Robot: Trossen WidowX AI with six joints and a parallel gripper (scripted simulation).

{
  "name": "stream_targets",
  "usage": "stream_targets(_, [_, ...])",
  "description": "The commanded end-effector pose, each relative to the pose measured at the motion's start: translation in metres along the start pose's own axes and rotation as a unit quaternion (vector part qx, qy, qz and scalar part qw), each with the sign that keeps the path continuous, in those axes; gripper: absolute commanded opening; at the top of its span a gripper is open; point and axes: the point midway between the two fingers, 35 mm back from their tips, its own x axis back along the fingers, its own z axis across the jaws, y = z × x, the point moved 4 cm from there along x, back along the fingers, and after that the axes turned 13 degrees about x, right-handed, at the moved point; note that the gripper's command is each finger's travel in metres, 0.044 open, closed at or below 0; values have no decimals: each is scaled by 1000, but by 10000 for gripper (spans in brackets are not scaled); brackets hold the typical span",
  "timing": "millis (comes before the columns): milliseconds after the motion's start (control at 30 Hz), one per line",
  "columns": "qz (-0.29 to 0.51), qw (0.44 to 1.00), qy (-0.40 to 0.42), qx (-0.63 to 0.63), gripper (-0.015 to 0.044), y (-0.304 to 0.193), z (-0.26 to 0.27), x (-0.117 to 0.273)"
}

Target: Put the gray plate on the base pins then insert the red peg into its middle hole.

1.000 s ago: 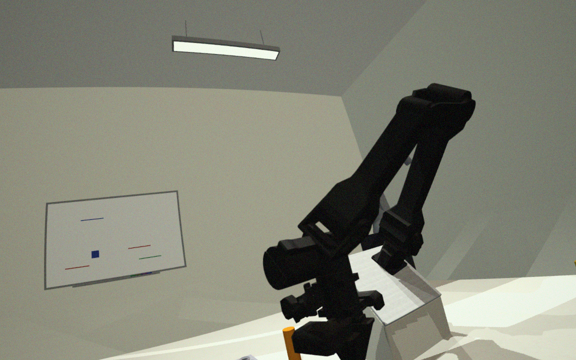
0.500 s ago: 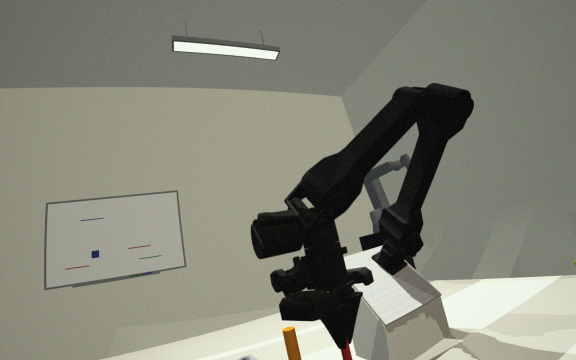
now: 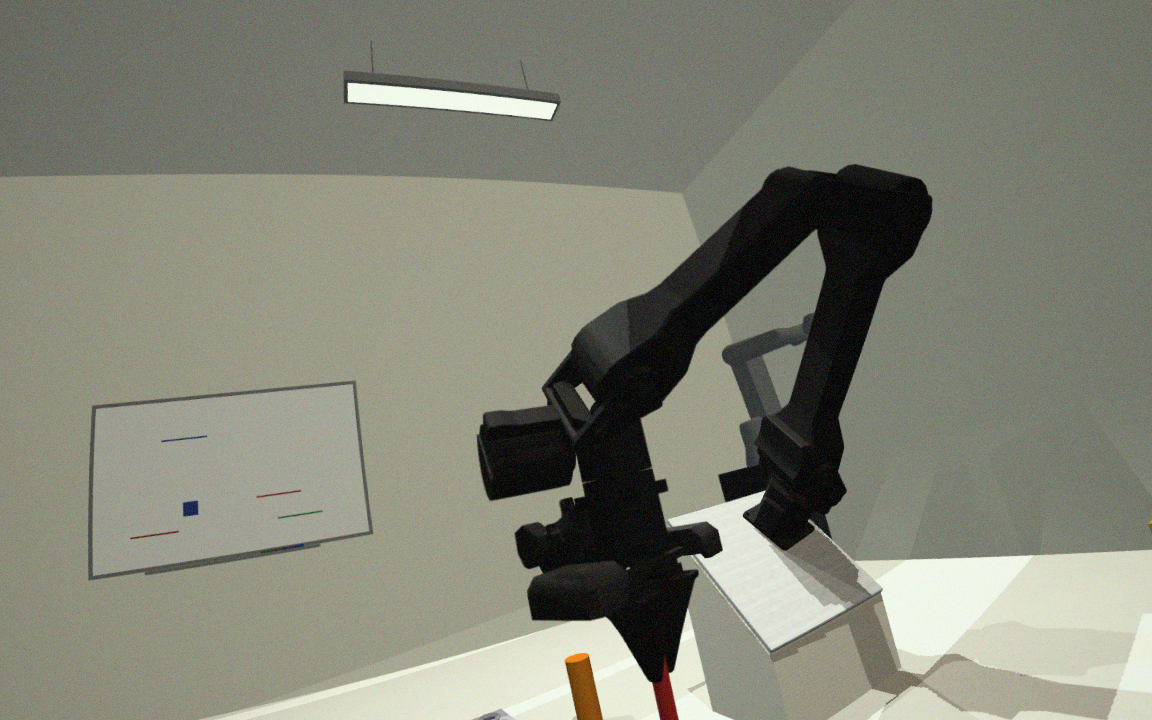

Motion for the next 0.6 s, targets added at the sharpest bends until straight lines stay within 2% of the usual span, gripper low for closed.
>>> stream_targets(0, [-1, 1000, -4, 0, 0, 13, 1, 0])
stream_targets(567, [-7, 1000, -9, 6, 0, 63, 5, 4])
